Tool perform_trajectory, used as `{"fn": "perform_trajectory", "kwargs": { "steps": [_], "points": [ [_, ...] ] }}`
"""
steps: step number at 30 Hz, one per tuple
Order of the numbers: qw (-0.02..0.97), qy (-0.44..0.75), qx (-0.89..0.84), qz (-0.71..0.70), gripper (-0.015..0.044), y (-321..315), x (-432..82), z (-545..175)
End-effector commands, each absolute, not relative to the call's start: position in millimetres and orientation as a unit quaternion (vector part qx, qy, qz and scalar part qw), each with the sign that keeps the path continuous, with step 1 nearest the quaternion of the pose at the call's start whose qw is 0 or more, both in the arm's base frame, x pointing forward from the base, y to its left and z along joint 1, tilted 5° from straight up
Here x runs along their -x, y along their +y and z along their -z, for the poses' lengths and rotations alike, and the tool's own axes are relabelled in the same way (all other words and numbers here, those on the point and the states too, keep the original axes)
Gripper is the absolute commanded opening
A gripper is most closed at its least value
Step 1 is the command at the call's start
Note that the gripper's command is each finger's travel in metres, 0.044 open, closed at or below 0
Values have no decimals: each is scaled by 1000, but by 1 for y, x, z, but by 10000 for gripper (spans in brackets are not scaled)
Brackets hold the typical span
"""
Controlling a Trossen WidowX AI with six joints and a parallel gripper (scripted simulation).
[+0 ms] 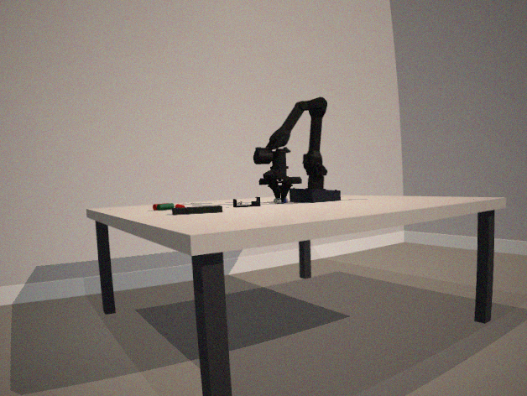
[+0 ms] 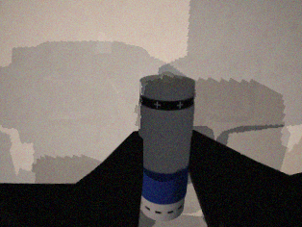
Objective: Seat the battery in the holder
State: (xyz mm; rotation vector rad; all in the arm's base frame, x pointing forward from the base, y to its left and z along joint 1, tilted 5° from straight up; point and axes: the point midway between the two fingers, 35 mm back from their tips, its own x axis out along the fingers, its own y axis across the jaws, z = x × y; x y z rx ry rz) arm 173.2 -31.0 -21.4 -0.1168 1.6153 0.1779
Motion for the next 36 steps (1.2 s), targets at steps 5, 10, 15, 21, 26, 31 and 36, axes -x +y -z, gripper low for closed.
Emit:
{"fn": "perform_trajectory", "kwargs": {
  "steps": [5,10,15,21,26,31,36],
  "points": [
    [685,723,53,-78,76,-33,-175,-25],
    [684,722,56,-81,76,-33,-175,-26],
    [674,709,131,-161,76,-34,-189,-32],
    [646,675,234,-268,76,-35,-210,-38],
    [611,635,315,-352,76,-35,-227,-42],
    [567,585,391,-429,76,-35,-244,-45],
    [513,526,459,-499,76,-34,-260,-47]
  ]
}}
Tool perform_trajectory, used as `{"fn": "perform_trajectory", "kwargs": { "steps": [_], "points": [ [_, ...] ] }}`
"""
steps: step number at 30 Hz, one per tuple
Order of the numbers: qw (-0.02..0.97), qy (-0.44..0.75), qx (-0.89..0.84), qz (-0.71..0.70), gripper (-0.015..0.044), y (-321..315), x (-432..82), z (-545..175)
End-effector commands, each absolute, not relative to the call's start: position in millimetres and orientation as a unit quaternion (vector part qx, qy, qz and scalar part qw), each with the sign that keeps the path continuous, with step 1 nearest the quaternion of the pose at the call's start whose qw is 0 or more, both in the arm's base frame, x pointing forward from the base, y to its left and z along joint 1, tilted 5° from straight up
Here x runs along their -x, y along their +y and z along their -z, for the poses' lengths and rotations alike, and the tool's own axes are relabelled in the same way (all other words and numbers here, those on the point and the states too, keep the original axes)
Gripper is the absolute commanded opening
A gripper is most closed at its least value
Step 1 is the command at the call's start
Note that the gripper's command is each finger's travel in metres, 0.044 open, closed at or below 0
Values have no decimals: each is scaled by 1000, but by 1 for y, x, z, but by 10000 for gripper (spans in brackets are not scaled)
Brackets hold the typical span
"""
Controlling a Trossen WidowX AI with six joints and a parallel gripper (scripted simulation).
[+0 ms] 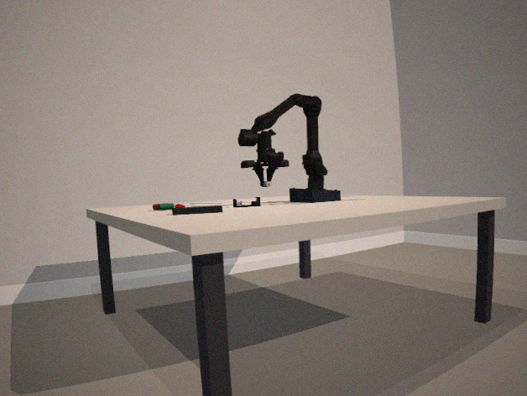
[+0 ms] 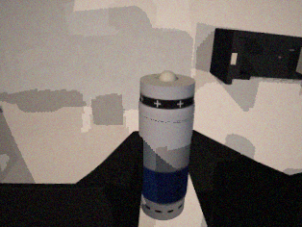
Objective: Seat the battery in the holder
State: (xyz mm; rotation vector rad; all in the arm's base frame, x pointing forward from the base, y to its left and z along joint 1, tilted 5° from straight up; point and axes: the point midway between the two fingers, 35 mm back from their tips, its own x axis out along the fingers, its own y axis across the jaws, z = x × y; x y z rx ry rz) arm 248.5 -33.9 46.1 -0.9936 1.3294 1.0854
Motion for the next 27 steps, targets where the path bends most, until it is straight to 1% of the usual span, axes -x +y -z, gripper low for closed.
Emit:
{"fn": "perform_trajectory", "kwargs": {
  "steps": [1,14,27],
  "points": [
    [501,513,472,-512,76,-34,-263,-48],
    [323,319,609,-651,76,-30,-304,-51],
    [111,96,680,-719,76,-25,-343,-48]
  ]
}}
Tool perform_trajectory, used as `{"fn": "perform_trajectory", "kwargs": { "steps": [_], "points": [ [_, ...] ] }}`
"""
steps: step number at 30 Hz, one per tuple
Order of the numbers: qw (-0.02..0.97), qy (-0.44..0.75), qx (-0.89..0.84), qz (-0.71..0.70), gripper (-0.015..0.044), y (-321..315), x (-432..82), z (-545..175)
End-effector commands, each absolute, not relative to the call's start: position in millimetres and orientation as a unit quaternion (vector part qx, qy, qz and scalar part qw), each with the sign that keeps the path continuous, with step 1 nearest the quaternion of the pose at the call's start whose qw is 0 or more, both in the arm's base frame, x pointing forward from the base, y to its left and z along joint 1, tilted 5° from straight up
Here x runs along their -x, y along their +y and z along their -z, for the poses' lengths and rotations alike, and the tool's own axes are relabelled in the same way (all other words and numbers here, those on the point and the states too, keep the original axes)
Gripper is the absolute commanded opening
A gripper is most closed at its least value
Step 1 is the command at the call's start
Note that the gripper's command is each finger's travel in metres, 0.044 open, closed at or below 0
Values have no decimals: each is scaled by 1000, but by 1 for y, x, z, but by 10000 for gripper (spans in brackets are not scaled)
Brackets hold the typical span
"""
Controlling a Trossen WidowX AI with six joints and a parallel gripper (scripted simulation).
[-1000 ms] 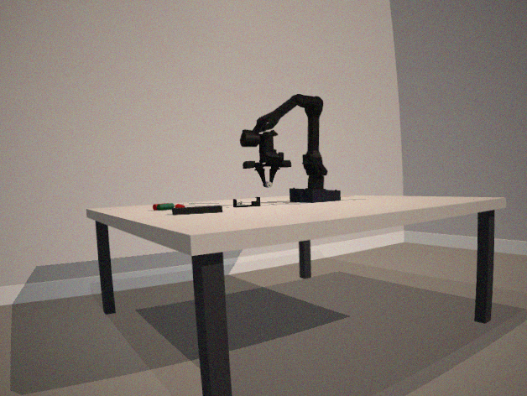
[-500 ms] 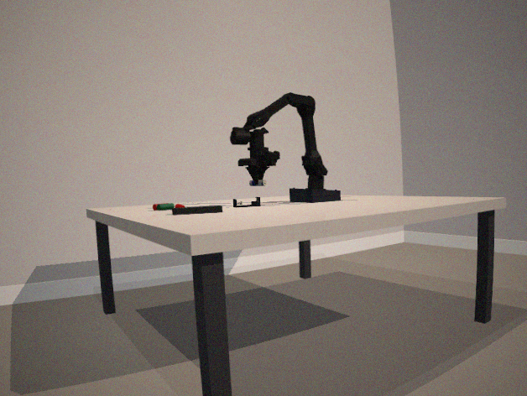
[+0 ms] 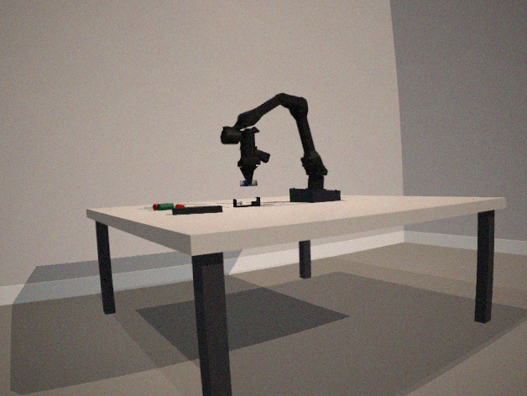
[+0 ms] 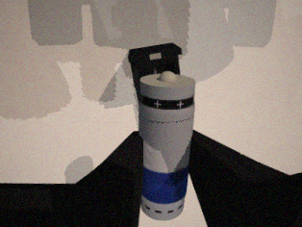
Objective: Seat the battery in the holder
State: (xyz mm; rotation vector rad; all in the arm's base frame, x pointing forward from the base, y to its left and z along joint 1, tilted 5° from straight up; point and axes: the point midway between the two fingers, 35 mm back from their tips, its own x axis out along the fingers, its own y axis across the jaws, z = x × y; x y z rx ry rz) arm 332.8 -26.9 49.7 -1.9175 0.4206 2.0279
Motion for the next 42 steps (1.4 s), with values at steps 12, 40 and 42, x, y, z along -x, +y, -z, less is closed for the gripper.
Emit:
{"fn": "perform_trajectory", "kwargs": {
  "steps": [12,40,42],
  "points": [
    [101,82,666,-734,76,-25,-343,-42],
    [111,74,562,-817,76,-22,-339,-6],
    [111,73,557,-820,76,-22,-339,-6]
  ]
}}
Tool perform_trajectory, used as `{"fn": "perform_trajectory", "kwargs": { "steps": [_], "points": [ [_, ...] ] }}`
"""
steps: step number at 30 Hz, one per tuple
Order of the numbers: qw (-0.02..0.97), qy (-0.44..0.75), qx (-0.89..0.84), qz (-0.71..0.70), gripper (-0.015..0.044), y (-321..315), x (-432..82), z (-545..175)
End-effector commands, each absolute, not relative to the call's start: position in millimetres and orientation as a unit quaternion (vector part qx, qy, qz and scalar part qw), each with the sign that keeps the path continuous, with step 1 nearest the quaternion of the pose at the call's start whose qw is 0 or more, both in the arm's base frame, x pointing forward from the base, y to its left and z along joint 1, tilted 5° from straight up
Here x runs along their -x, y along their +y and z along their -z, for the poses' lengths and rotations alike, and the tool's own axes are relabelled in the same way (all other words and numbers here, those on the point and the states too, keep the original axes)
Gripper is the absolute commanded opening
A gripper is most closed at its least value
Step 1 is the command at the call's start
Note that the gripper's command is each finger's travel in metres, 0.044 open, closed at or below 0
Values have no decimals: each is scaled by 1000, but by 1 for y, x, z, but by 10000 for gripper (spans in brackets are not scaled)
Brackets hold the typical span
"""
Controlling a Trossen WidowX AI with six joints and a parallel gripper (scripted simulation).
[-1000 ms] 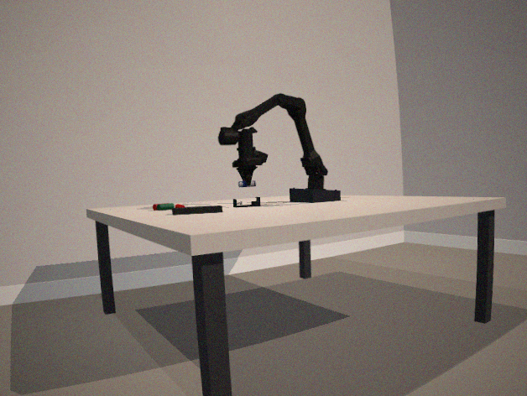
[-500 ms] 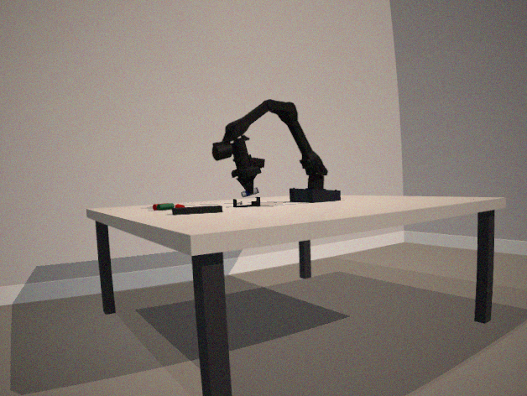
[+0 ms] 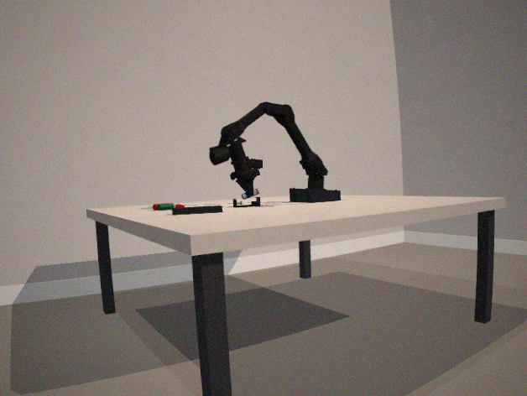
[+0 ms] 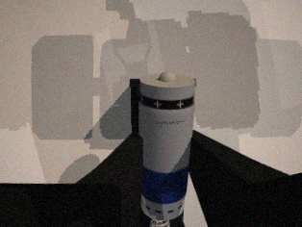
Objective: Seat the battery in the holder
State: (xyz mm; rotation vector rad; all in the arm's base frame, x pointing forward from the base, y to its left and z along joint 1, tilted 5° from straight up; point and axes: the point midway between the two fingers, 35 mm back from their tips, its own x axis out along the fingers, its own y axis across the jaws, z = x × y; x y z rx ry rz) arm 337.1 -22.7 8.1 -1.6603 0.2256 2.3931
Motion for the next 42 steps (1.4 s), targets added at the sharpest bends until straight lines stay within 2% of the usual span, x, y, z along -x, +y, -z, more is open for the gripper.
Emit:
{"fn": "perform_trajectory", "kwargs": {
  "steps": [1,42],
  "points": [
    [111,73,555,-821,76,-22,-340,-5],
    [112,63,473,-872,76,-24,-347,8]
  ]
}}
